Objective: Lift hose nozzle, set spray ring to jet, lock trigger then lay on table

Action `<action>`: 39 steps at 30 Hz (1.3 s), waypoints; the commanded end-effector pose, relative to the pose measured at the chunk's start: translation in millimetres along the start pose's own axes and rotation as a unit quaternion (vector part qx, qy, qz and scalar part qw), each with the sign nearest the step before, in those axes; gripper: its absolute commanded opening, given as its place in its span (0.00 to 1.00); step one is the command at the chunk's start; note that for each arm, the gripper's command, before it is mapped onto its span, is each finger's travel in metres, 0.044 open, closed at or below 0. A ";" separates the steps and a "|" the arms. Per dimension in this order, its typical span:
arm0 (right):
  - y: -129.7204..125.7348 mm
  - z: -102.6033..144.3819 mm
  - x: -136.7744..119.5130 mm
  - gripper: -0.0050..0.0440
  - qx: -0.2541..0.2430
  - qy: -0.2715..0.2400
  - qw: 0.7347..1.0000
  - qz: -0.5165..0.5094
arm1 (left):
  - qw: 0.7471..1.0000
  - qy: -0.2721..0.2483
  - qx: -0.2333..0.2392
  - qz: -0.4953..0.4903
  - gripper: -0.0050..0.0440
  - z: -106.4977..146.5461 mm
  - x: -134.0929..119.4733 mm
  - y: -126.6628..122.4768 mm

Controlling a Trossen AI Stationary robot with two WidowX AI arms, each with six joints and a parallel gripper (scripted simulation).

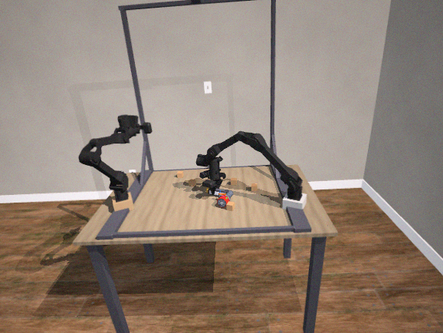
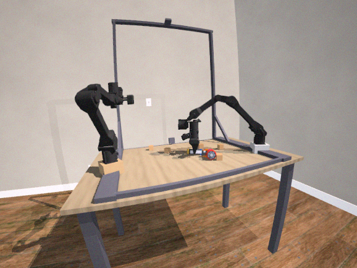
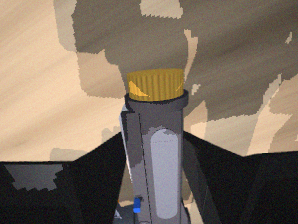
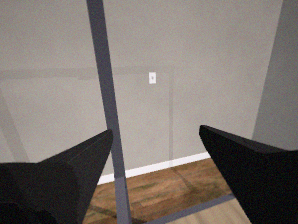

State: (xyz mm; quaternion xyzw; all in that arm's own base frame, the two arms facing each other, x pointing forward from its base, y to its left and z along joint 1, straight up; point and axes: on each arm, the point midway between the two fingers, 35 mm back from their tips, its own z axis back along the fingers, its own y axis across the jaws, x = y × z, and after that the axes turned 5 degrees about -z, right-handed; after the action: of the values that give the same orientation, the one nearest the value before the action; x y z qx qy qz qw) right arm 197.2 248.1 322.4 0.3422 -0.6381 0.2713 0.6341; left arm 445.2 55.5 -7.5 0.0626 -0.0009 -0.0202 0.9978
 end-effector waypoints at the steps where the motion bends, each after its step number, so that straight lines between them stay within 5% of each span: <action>1: -0.2 0.8 8.3 0.93 -0.002 -0.010 1.000 -0.001 | 0.999 -0.011 0.004 0.046 0.45 13.5 7.1 3.1; 29: -0.2 0.8 8.3 0.93 -0.002 -0.010 1.000 -0.001 | 0.983 0.007 0.000 0.182 0.45 12.8 7.4 3.4; 39: -0.2 0.8 8.3 0.93 -0.002 -0.010 1.000 -0.001 | 0.958 0.019 -0.004 0.287 0.45 13.1 8.0 3.5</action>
State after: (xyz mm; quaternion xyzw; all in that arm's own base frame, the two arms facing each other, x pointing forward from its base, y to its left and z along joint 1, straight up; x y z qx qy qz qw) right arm 197.2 248.1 322.4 0.3422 -0.6381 0.2713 0.6341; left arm 446.8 56.6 -7.3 0.0613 0.0142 0.2325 0.9706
